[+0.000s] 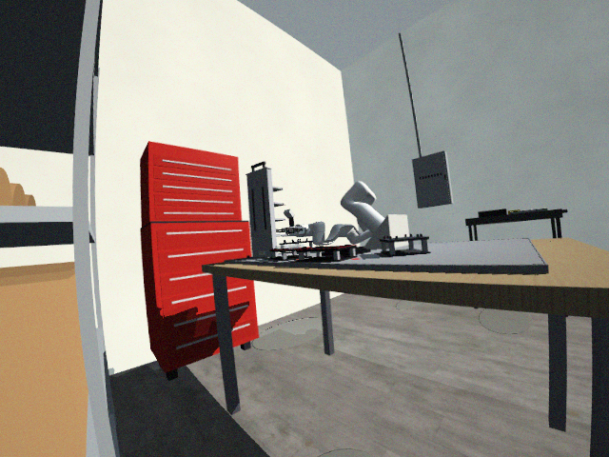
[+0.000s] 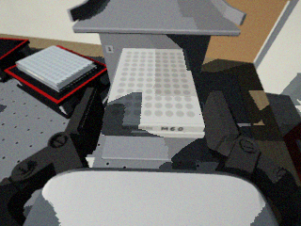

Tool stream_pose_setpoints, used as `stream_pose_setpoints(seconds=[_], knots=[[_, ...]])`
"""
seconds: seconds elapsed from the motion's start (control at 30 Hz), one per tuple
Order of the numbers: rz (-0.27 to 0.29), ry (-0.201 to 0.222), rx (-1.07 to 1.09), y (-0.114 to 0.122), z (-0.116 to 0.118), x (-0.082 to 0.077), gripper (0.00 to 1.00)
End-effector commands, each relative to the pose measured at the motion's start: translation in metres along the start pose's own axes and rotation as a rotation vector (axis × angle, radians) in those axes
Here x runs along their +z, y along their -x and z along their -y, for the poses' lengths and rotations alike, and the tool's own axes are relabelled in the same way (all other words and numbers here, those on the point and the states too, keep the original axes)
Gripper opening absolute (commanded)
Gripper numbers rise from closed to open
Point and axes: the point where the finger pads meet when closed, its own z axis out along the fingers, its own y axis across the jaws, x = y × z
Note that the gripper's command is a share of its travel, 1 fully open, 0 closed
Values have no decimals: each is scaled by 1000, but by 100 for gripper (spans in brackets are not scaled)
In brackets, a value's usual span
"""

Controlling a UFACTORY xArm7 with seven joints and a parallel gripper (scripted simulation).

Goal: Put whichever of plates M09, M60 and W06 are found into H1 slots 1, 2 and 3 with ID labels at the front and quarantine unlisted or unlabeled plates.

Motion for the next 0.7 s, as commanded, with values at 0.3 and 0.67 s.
stream_pose_setpoints(seconds=[0.3,0.67], knots=[[-1,-1,-3,-1,0,0,0],[-1,-1,-3,-1,0,0,0]])
